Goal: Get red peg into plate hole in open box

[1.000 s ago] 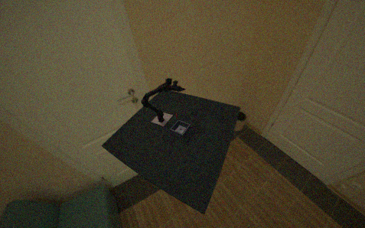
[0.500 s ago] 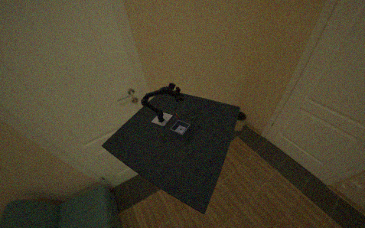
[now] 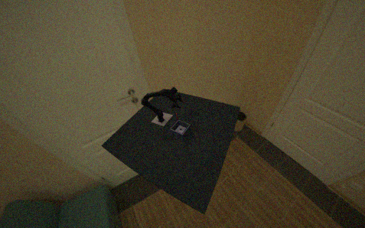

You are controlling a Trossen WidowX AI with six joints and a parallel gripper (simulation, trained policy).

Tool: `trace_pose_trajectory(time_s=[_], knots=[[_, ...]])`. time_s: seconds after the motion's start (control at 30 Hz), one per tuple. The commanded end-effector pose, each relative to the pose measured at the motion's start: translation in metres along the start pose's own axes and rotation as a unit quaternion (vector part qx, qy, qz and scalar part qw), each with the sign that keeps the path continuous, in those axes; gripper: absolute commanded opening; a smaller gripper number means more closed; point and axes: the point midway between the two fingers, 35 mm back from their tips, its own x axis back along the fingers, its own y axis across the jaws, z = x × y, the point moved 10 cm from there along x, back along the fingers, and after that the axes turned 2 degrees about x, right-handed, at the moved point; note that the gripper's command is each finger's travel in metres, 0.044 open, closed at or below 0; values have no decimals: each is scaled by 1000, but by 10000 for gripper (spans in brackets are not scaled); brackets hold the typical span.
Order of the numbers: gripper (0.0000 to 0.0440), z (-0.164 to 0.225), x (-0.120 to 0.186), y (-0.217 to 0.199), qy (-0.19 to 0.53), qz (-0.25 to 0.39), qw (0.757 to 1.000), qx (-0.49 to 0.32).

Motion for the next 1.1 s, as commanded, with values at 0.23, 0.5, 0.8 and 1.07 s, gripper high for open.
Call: trace_pose_trajectory(time_s=[0.23,0.5,0.8,1.07], knots=[[440,18,-15,-21,76,59,984,-149],[440,32,-29,-35,124,115,950,-264],[440,54,-57,-46,151,163,901,-372],[440,75,-85,-53,148,168,871,-437]])
